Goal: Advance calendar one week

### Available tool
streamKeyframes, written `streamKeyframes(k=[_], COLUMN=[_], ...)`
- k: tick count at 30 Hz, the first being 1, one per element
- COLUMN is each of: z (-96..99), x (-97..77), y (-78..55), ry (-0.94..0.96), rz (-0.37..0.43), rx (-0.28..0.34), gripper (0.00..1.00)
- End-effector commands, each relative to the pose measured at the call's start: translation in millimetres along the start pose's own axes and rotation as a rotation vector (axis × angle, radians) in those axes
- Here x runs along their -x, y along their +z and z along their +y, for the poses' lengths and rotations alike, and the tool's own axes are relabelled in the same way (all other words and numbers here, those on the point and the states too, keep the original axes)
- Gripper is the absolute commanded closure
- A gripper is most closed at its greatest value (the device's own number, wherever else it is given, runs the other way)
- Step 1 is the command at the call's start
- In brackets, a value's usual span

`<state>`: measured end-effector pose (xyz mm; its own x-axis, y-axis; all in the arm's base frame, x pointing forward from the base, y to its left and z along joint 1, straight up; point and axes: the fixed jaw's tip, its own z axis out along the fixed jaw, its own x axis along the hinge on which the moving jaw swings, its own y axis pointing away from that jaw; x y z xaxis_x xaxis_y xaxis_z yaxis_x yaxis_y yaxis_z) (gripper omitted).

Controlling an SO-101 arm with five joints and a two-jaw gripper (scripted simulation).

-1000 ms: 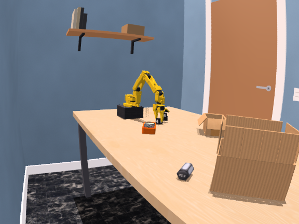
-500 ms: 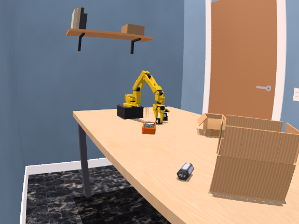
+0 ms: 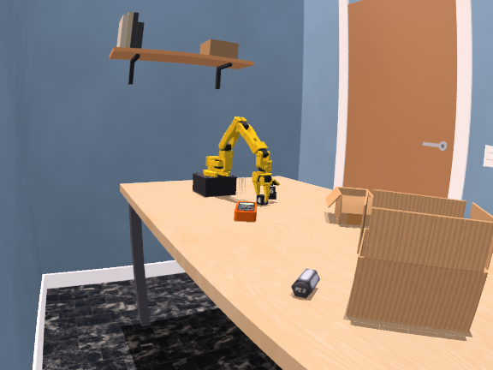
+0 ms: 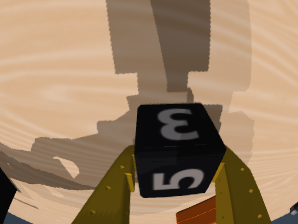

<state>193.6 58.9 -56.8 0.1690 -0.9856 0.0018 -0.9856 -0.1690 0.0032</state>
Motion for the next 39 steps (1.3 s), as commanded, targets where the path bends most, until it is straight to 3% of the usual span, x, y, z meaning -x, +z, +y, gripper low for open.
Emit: streamKeyframes(k=[1,18,39], z=[1.3,0.9,0.6], x=[-2.1,-2.0,-2.0], y=[1.7,-1.2,-47.0], ry=[0.000,0.000,0.000], rz=[0.000,0.000,0.000], rx=[0.015,0.015,0.015], gripper=[0.97,1.00,1.00])
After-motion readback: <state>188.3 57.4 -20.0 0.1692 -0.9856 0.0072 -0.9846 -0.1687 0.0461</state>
